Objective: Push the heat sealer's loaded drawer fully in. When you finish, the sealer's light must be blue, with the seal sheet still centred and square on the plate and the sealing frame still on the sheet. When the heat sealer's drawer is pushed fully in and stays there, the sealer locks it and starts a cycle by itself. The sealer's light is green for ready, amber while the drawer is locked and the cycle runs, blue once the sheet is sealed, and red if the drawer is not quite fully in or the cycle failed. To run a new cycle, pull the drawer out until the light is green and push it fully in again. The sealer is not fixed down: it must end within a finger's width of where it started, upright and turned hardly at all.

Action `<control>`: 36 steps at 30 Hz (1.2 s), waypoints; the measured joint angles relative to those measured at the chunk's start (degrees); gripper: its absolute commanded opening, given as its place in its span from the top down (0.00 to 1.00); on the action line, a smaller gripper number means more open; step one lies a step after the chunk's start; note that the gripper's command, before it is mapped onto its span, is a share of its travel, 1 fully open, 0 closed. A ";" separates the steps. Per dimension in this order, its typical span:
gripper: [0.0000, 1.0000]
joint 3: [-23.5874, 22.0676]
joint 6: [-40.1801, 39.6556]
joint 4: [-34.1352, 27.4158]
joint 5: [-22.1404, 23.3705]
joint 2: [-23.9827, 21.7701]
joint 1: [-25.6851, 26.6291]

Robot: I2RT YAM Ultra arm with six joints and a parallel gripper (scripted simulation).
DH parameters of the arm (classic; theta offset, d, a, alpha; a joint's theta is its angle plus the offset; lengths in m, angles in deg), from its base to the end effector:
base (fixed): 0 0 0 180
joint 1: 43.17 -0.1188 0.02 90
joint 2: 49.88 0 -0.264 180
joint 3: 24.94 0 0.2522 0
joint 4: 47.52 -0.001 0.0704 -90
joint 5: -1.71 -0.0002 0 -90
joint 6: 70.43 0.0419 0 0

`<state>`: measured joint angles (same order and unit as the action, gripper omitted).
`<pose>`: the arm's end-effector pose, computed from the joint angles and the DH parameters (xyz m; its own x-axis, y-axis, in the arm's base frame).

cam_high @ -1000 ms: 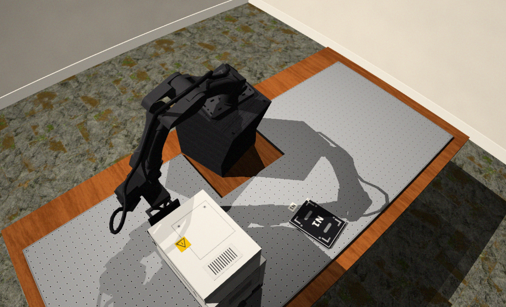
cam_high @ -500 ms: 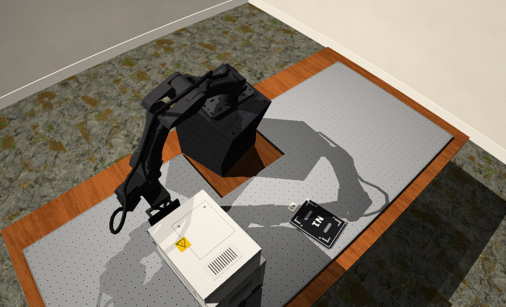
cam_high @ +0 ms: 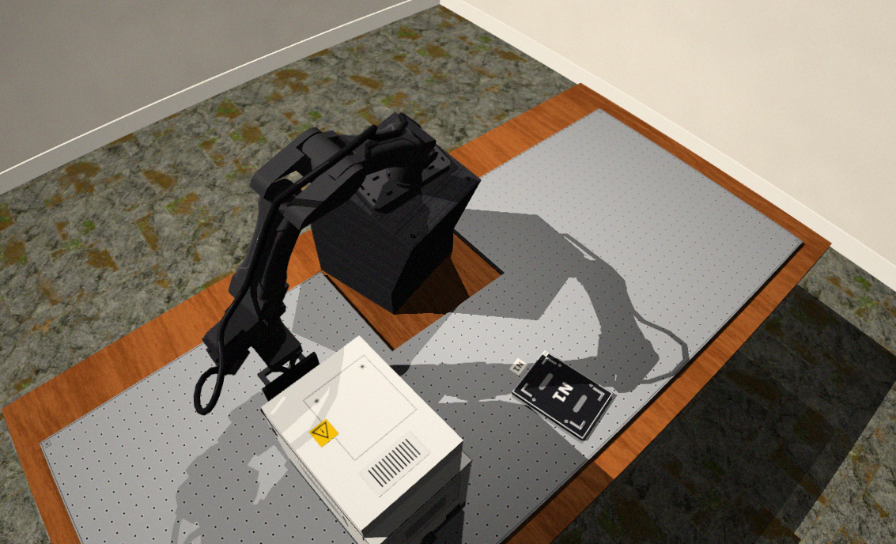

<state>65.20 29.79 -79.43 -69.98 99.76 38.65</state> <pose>0.0671 -0.3671 -0.0752 0.0269 0.9964 0.0799 0.9511 -0.0502 0.3047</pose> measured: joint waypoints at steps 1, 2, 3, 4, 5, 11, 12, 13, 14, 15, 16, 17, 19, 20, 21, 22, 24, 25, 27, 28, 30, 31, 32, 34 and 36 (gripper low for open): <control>0.55 0.00 0.00 0.00 0.00 0.00 0.00; 0.55 0.00 0.00 0.00 0.00 0.00 0.00; 0.55 0.00 0.00 0.00 0.00 0.00 0.00; 0.55 0.00 0.00 0.00 0.00 0.00 0.00; 0.55 0.00 0.00 0.00 0.00 0.00 0.00; 0.55 0.00 0.00 0.00 0.00 0.00 0.00; 0.55 0.00 0.00 0.00 0.00 0.00 0.00; 0.55 0.00 0.00 0.00 0.00 0.00 0.00; 0.55 0.00 0.00 -0.02 0.00 -0.02 0.00; 0.55 0.00 0.00 -0.11 0.00 -0.13 0.00; 0.55 0.00 0.00 -0.17 0.00 -0.35 0.00; 0.55 0.00 0.00 -0.26 0.00 -0.61 0.00; 0.55 0.00 -0.09 -0.46 0.00 -1.31 0.00; 0.55 0.00 -0.13 -0.55 0.00 -1.70 0.00; 0.55 0.00 -0.20 -0.68 0.02 -2.05 0.00; 0.55 0.00 -0.26 -0.79 0.02 -2.40 0.07; 0.55 0.00 -0.37 -1.07 0.02 -3.02 0.24; 0.55 0.00 -0.42 -1.16 0.02 -3.23 0.35; 0.55 -0.02 -0.52 -1.25 0.02 -3.30 0.52; 0.55 -0.02 -0.57 -1.57 0.02 -3.30 0.59; 0.55 -0.02 -0.70 -2.16 0.02 -3.50 0.70; 0.55 -0.02 -0.76 -2.45 0.02 -3.74 0.76; 0.55 -0.02 -0.83 -2.71 0.02 -4.04 0.81; 0.55 -0.02 -0.98 -3.15 0.02 -4.76 0.94; 0.55 -0.02 -1.14 -3.54 0.02 -5.49 1.11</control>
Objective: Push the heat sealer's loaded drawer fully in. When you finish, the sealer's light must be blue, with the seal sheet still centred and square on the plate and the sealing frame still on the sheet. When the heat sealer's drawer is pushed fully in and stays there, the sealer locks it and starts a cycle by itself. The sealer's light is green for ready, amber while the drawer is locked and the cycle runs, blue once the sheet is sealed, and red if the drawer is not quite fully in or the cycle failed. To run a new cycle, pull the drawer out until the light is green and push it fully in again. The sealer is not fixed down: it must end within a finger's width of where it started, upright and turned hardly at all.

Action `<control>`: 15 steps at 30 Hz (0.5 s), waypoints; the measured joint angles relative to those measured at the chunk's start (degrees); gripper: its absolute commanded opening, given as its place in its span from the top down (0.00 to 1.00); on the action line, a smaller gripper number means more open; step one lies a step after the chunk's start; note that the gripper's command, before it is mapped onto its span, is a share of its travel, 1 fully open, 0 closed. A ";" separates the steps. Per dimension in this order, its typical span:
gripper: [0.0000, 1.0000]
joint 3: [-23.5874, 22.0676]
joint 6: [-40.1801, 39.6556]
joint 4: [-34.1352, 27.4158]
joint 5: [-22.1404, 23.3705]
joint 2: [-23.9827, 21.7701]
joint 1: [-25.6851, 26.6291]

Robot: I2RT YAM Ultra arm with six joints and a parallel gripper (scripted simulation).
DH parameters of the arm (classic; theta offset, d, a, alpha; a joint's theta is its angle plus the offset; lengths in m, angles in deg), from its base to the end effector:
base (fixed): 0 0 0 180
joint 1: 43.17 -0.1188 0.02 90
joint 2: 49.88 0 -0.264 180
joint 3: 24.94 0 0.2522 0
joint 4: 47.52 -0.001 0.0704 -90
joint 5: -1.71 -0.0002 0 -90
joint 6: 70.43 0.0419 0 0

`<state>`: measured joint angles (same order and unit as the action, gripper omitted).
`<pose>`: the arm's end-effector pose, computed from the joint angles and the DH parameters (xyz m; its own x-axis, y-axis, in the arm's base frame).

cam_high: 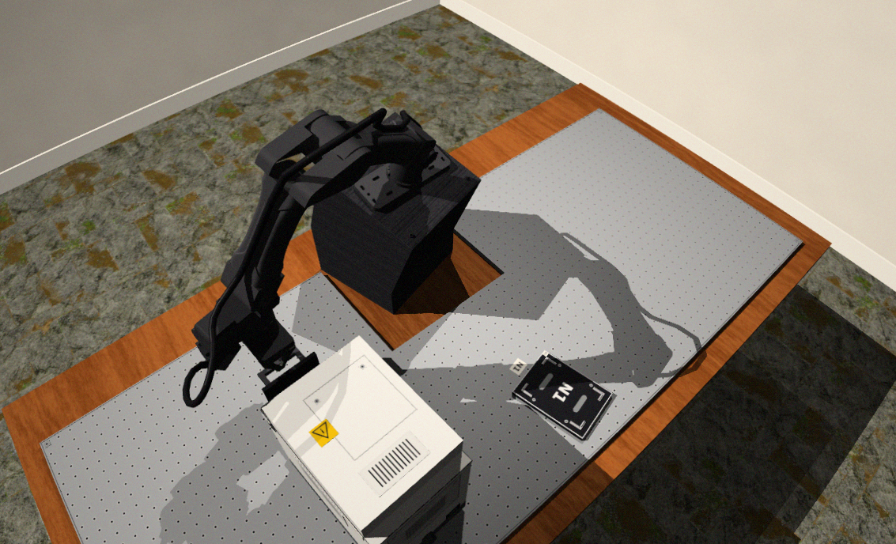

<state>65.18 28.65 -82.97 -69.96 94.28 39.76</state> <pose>0.0612 -0.3782 -0.0409 0.0271 0.9988 0.0408 0.9493 -0.0385 0.3119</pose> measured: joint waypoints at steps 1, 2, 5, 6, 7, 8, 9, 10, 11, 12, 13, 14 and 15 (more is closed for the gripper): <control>0.55 0.00 -0.09 -0.20 0.00 -0.35 0.07; 0.55 0.00 -0.15 -0.42 0.00 -0.66 0.15; 0.55 0.00 -0.39 -1.07 0.00 -1.44 0.39; 0.55 0.00 -0.44 -1.22 0.00 -1.64 0.46; 0.55 0.02 -0.50 -1.36 0.00 -1.75 0.50; 0.55 0.00 -0.57 -1.53 0.00 -1.81 0.55; 0.55 0.00 -0.63 -1.79 0.00 -1.92 0.59; 0.55 0.00 -0.70 -2.05 0.00 -2.05 0.63; 0.55 0.00 -0.76 -2.32 0.00 -2.23 0.70; 0.55 0.00 -0.83 -2.58 0.00 -2.47 0.74; 0.55 0.00 -0.92 -2.84 0.00 -2.73 0.83; 0.55 0.00 -0.98 -3.08 0.00 -3.02 0.90; 0.55 0.00 -1.07 -3.32 0.00 -3.32 0.98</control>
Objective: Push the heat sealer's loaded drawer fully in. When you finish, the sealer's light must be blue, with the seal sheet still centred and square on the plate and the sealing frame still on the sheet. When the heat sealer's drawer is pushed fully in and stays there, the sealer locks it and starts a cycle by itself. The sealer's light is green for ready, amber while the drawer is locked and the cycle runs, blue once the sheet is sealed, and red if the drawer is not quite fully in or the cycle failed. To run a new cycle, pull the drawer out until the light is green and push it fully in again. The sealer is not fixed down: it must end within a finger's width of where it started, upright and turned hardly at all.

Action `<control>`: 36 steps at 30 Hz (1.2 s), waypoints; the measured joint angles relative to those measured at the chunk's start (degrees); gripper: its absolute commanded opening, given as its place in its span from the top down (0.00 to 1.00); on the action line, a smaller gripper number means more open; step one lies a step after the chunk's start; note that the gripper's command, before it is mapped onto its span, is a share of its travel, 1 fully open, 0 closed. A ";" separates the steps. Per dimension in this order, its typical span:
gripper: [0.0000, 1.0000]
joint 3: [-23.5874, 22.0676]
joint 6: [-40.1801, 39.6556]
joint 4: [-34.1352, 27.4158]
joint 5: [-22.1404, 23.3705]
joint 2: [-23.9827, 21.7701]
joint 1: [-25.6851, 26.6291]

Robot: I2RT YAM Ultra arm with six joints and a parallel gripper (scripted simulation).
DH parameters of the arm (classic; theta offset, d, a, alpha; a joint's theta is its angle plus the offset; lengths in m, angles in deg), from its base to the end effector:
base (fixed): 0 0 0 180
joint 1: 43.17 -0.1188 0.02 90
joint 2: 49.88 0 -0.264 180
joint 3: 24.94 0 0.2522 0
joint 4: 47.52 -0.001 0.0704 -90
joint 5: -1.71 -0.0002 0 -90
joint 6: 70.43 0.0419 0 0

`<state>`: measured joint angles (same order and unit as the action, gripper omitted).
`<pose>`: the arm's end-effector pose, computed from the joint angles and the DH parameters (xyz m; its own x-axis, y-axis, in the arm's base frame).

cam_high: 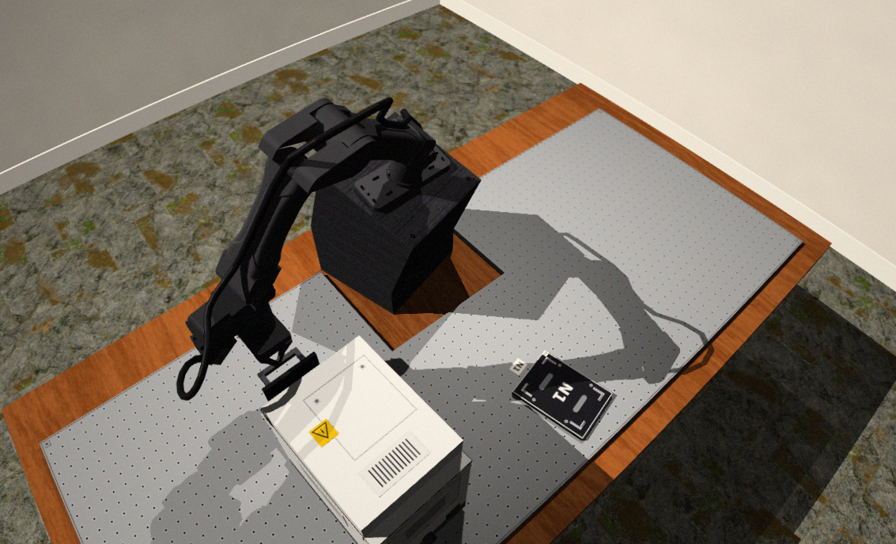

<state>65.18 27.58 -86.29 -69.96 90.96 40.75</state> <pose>0.0549 -0.3815 -0.0199 0.0266 0.9990 0.0350 0.9492 -0.0362 0.3126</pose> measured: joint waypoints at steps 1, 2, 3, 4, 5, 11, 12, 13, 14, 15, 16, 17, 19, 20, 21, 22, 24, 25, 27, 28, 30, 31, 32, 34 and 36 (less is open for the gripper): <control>0.55 0.00 -0.09 -0.24 0.00 -0.31 0.09; 0.55 0.00 -0.15 -0.48 0.00 -0.61 0.17; 0.55 0.00 -0.22 -0.70 0.00 -0.90 0.26; 0.55 0.00 -0.28 -0.85 0.00 -1.11 0.35; 0.55 0.02 -0.33 -0.92 0.00 -1.18 0.39; 0.55 -0.72 -0.46 -1.53 0.00 -1.11 0.42; 0.55 -0.79 -0.48 -1.62 0.00 -1.11 0.42; 0.55 -0.81 -0.48 -1.66 0.00 -1.11 0.42; 0.55 -0.81 -0.48 -1.70 0.00 -1.11 0.42; 0.55 -0.81 -0.48 -1.70 0.00 -1.14 0.42; 0.55 -0.81 -0.48 -1.70 0.00 -1.14 0.42; 0.55 -0.81 -0.48 -1.70 0.00 -1.14 0.42; 0.55 -0.81 -0.48 -1.70 0.00 -1.14 0.42; 0.55 -0.81 -0.48 -1.70 0.00 -1.14 0.42; 0.55 -0.81 -0.48 -1.70 0.00 -1.14 0.42; 0.55 -0.81 -0.48 -1.70 0.00 -1.14 0.42; 0.55 -0.81 -0.48 -1.70 0.00 -1.14 0.42; 0.55 -0.81 -0.48 -1.70 0.00 -1.14 0.42; 0.55 -0.81 -0.48 -1.70 0.00 -1.14 0.42; 0.55 -0.81 -0.48 -1.70 0.00 -1.14 0.42; 0.55 -0.81 -0.48 -1.70 0.00 -1.14 0.42; 0.55 -0.81 -0.48 -1.70 0.00 -1.14 0.42; 0.55 -0.81 -0.48 -1.70 0.00 -1.14 0.42; 0.55 -0.81 -0.48 -1.70 0.00 -1.14 0.42; 0.55 -0.81 -0.48 -1.70 0.00 -1.14 0.42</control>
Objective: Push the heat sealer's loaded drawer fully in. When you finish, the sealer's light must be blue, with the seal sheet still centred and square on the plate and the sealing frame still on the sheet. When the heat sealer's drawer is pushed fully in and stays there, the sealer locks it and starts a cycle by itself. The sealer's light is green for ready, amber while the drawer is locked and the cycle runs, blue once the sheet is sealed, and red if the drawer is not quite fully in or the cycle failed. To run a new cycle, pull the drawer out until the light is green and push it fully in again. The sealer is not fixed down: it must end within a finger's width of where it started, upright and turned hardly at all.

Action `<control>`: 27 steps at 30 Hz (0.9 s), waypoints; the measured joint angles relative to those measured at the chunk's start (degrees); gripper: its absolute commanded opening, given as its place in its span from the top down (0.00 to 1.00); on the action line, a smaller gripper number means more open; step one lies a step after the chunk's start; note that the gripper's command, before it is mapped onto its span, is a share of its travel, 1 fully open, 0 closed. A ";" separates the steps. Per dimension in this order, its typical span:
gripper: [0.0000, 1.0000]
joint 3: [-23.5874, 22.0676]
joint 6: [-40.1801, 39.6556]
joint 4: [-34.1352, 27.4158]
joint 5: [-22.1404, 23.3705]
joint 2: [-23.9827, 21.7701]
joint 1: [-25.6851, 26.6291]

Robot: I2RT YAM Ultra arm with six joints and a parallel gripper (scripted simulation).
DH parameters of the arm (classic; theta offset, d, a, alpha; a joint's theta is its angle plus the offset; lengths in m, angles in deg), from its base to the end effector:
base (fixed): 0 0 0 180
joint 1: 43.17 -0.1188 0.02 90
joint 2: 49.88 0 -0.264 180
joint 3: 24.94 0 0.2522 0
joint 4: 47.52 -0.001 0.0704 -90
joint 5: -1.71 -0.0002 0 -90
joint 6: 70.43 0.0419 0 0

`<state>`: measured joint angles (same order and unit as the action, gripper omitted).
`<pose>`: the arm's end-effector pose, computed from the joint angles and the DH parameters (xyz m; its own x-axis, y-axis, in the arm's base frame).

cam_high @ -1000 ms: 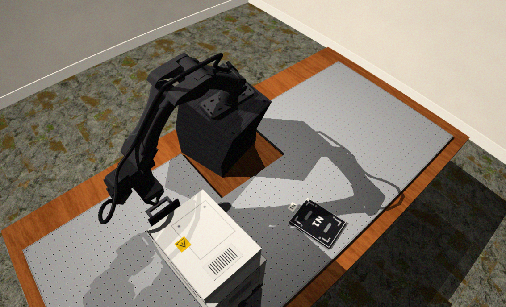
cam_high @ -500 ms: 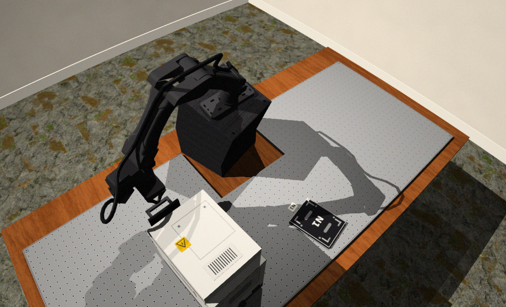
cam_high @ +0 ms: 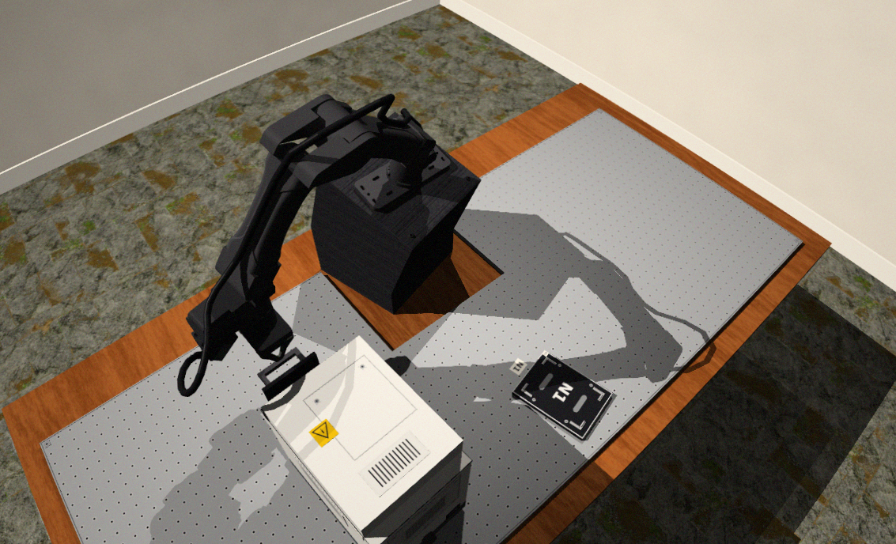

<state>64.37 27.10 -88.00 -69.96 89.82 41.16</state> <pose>0.0517 -0.3770 -0.0149 0.0259 0.9981 0.0563 0.9499 -0.0421 0.3098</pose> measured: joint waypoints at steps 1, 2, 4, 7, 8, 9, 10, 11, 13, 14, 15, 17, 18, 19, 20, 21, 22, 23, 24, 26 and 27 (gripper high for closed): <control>0.55 0.00 0.00 0.00 0.00 0.00 0.00; 0.55 0.00 0.00 0.00 0.00 0.00 0.00; 0.55 0.00 0.00 0.00 0.00 0.00 0.00; 0.55 0.00 0.00 0.00 0.00 0.00 0.00; 0.55 0.00 0.00 0.00 0.00 0.00 0.00; 0.55 0.00 0.00 0.00 0.00 0.00 0.00; 0.55 0.00 0.00 0.00 0.00 0.00 0.00; 0.55 0.00 0.00 0.00 0.00 0.00 0.00; 0.70 0.02 -0.20 0.02 0.31 0.04 0.07; 0.70 0.02 -0.61 0.11 0.98 0.15 0.35; 0.70 0.02 -1.18 0.28 1.92 0.39 0.92; 0.70 0.02 -2.71 0.76 4.20 1.22 2.99; 0.70 0.04 -3.63 0.94 5.46 1.79 4.42; 0.70 0.02 -4.59 0.98 6.75 2.45 6.01; 0.70 0.02 -5.53 0.98 8.07 3.17 7.61; 0.70 0.02 -6.47 0.98 9.44 3.91 9.09; 0.70 0.00 -7.26 0.96 10.58 4.66 10.36; 0.70 0.00 -7.87 0.96 11.43 5.27 11.28; 0.70 0.02 -8.59 0.94 12.41 5.79 11.85; 0.70 0.02 -9.97 0.81 14.45 6.64 12.33; 0.70 0.11 -10.54 0.52 15.26 7.02 12.17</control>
<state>64.48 16.56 -87.47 -54.71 96.83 53.34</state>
